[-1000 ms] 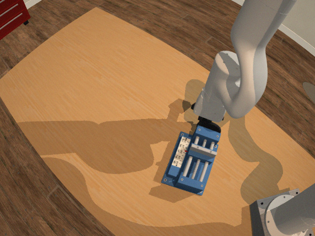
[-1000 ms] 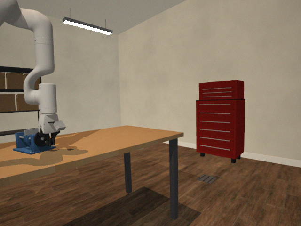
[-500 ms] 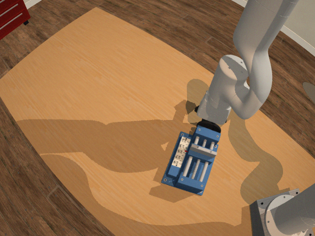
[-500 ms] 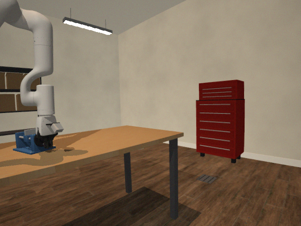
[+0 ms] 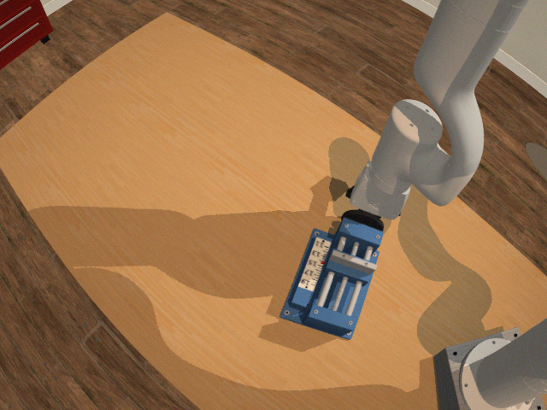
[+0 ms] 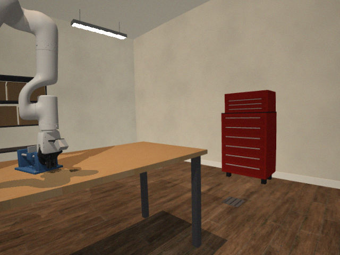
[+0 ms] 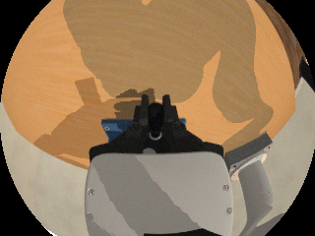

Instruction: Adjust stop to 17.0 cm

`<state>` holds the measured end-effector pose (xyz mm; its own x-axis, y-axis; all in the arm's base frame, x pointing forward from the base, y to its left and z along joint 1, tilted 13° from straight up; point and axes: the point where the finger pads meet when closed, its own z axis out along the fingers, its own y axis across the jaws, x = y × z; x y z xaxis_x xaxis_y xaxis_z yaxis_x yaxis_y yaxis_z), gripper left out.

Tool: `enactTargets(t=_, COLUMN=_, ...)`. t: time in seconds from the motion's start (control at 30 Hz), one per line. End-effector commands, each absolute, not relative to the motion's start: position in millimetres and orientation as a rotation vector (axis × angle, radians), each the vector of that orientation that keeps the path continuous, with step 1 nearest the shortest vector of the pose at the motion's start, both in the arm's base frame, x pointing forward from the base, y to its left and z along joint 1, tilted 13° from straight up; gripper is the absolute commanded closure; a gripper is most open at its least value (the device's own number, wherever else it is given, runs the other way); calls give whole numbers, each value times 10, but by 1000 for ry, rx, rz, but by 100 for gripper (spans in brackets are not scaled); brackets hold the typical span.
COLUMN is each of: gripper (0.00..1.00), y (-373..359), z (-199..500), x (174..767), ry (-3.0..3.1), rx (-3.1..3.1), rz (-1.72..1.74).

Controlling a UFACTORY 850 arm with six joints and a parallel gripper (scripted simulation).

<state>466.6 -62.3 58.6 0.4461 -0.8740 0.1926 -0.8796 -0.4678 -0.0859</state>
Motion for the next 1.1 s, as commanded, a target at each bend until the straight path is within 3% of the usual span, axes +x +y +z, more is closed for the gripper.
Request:
enactTargets(t=0.0, gripper=94, y=-652, z=610, x=4607, ry=-1608, rx=2652, rz=346)
enactTargets(t=1.07, gripper=94, y=-690, z=860, x=4421, ry=-1608, rx=2652, rz=346)
